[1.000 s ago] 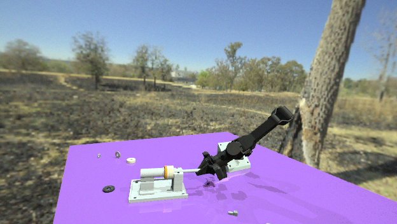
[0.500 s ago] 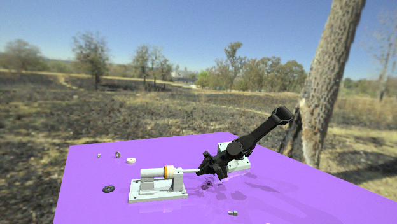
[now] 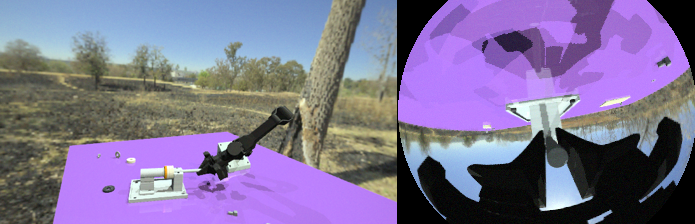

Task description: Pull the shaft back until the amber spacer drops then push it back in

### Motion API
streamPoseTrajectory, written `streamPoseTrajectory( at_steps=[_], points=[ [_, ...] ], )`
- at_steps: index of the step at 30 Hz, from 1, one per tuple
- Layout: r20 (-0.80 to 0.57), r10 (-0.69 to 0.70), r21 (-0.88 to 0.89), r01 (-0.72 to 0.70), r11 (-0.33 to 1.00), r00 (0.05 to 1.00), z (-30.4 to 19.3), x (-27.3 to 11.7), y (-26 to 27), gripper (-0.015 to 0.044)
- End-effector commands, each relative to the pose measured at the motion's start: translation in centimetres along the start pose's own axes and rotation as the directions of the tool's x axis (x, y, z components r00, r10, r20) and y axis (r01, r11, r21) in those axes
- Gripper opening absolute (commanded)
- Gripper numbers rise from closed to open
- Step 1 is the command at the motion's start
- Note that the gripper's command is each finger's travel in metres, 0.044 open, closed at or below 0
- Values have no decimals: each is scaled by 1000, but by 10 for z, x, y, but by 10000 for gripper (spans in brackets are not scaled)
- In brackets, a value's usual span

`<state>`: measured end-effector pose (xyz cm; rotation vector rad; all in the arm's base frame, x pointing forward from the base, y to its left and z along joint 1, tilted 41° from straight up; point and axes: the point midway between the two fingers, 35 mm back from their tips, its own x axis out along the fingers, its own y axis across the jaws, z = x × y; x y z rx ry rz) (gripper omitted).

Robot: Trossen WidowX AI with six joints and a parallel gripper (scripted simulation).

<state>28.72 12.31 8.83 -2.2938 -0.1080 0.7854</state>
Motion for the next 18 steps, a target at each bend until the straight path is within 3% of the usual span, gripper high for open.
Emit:
streamPoseTrajectory(
  at_steps=[1, 18],
  points=[
    [2, -2, 2, 2, 1000, 1000, 1, -1, 0, 0],
    [3, -2, 2, 2, 1000, 1000, 2, -2, 0, 0]
  ],
)
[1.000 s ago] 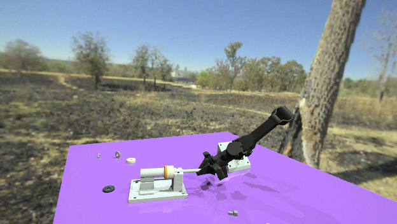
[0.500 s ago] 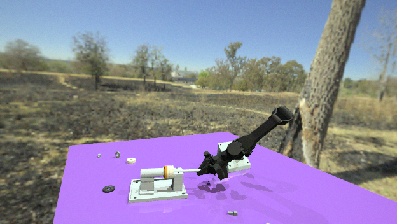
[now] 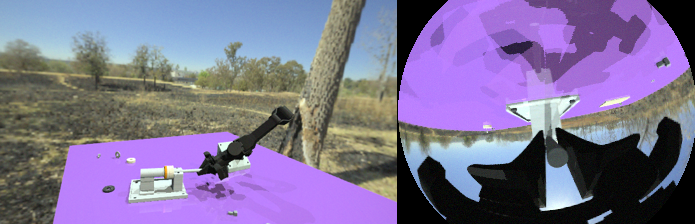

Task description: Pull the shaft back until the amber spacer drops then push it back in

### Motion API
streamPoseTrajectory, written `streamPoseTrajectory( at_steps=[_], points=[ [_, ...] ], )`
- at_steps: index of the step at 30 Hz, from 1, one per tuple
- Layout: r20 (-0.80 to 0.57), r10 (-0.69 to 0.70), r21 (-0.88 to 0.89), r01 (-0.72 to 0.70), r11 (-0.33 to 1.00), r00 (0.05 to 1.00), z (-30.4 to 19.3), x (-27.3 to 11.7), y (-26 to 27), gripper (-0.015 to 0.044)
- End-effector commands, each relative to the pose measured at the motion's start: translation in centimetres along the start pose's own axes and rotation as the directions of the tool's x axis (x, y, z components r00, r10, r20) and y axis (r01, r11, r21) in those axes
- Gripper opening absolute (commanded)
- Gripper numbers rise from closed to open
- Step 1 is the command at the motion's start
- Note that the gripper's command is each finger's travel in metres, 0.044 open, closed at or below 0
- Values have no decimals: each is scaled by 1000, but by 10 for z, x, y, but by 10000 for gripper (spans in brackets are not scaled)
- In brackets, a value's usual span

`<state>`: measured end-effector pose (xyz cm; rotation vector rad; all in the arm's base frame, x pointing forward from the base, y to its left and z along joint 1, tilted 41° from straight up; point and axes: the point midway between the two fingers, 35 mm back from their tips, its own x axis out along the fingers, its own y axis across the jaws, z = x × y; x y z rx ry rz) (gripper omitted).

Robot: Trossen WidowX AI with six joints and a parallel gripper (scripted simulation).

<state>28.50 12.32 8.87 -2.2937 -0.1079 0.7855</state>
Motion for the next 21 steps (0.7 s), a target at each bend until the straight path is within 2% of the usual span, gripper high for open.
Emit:
streamPoseTrajectory(
  at_steps=[1, 21],
  points=[
    [2, -2, 2, 2, 1000, 1000, 1, -1, 0, 0],
    [3, -2, 2, 2, 1000, 1000, 2, -3, 0, 0]
  ],
)
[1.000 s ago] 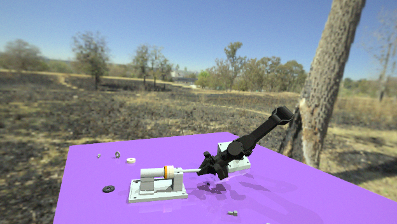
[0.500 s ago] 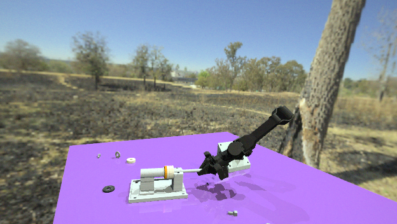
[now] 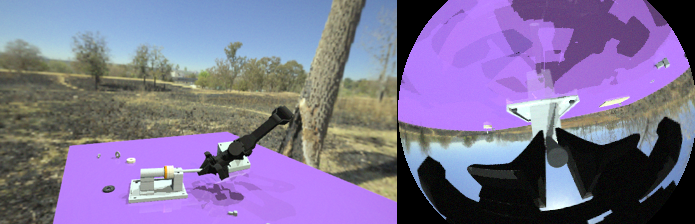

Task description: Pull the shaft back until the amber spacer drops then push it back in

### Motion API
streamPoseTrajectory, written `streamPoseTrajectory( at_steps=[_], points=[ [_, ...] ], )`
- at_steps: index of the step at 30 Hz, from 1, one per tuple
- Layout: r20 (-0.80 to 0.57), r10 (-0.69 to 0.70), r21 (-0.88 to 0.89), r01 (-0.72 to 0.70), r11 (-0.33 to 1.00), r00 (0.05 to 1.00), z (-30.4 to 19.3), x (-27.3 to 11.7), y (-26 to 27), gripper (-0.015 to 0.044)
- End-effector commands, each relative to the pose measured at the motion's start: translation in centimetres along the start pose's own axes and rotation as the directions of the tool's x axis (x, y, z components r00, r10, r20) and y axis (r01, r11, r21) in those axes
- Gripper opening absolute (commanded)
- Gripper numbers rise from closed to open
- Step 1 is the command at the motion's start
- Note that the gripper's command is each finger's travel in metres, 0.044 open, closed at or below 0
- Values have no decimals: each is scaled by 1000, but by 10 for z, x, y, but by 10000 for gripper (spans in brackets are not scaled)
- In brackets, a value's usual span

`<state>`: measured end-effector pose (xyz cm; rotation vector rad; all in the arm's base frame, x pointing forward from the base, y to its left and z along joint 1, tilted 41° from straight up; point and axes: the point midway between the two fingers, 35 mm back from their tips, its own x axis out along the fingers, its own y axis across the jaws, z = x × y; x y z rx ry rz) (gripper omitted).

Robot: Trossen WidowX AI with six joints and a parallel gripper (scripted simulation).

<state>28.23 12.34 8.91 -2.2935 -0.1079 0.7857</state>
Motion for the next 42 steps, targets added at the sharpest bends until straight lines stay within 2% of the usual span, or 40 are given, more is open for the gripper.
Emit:
streamPoseTrajectory(
  at_steps=[1, 42],
  points=[
    [2, -2, 2, 2, 1000, 1000, 1, -1, 0, 0],
    [3, -2, 2, 2, 1000, 1000, 4, -5, 0, 0]
  ],
)
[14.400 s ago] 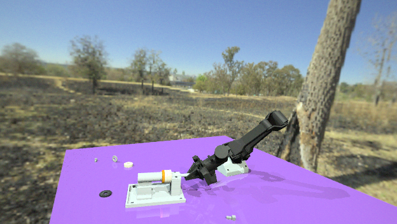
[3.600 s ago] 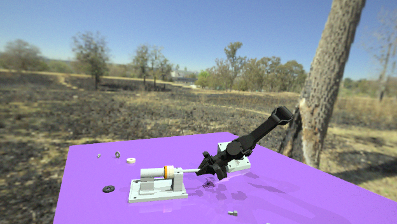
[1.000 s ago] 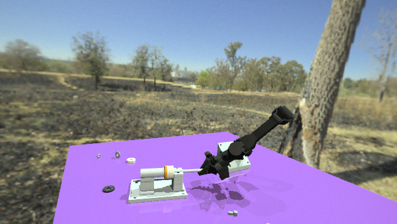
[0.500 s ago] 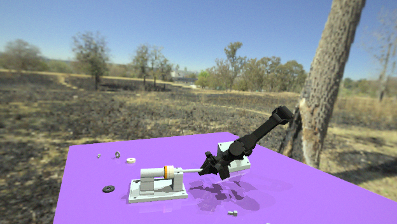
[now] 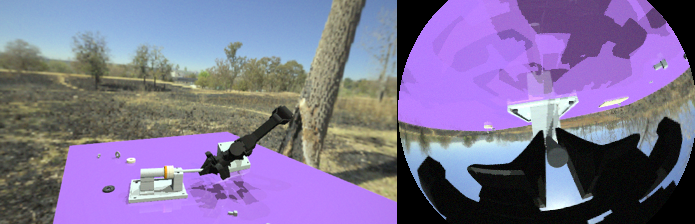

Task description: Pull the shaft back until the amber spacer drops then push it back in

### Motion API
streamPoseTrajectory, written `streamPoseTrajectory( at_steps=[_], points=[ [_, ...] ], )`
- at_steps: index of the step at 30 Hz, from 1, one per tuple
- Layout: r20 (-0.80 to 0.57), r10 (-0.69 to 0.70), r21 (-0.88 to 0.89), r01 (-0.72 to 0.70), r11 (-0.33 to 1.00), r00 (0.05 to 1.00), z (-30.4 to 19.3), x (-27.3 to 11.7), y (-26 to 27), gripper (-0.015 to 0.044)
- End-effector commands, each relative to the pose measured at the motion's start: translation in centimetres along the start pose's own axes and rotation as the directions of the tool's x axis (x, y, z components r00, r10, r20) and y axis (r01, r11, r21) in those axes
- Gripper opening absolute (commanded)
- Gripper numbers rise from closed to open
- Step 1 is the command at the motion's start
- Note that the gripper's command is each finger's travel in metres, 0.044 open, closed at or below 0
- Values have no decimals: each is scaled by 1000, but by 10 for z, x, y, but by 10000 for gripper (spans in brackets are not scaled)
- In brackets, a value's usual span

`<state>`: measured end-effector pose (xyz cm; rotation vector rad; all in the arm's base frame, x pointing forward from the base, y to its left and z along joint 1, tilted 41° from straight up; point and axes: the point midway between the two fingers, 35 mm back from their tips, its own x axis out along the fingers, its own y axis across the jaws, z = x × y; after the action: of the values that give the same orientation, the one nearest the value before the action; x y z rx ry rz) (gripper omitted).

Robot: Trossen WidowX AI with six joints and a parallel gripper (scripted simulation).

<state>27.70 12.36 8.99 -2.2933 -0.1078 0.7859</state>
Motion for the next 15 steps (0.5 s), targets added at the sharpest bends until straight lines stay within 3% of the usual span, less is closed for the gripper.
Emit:
streamPoseTrajectory(
  at_steps=[1, 15],
  points=[
    [2, -2, 2, 2, 1000, 1000, 1, -1, 0, 0],
    [2, -2, 2, 2, 1000, 1000, 2, -2, 0, 0]
  ],
)
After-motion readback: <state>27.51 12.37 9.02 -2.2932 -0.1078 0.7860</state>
